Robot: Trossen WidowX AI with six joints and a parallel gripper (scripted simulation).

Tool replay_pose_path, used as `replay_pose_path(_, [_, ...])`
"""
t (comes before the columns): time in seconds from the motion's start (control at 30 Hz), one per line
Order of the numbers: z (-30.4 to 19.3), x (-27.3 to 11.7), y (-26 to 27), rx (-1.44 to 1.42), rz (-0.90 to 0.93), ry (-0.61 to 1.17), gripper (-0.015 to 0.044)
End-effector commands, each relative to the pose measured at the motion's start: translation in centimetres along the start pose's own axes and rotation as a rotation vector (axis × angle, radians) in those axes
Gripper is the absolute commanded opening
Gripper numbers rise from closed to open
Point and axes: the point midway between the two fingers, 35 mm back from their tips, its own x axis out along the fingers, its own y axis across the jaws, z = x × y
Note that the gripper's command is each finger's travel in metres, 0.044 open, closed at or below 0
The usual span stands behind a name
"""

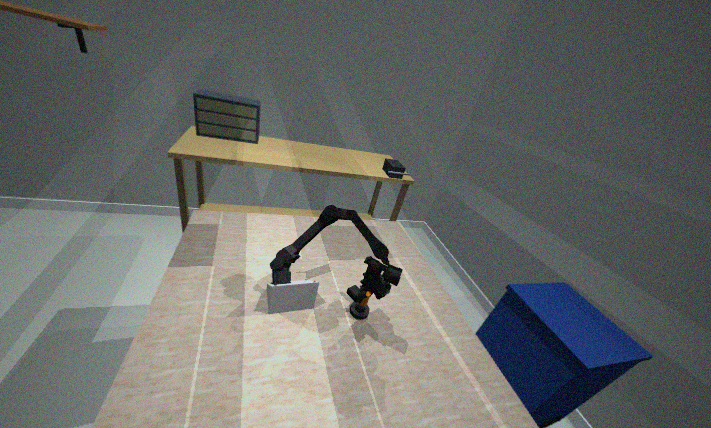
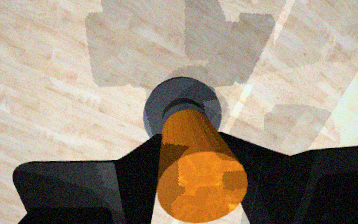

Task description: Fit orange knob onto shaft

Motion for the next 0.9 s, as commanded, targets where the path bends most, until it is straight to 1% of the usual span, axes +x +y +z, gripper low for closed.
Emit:
replay_pose_path(0.0, [-0.02,0.12,0.05,0.000,0.005,0.001,0.0000])
replay_pose_path(0.6, [-0.45,-0.37,0.05,0.000,0.004,0.001,0.0000])
replay_pose_path(0.87, [-0.41,-0.53,0.15,-0.209,0.005,0.001,0.0000])
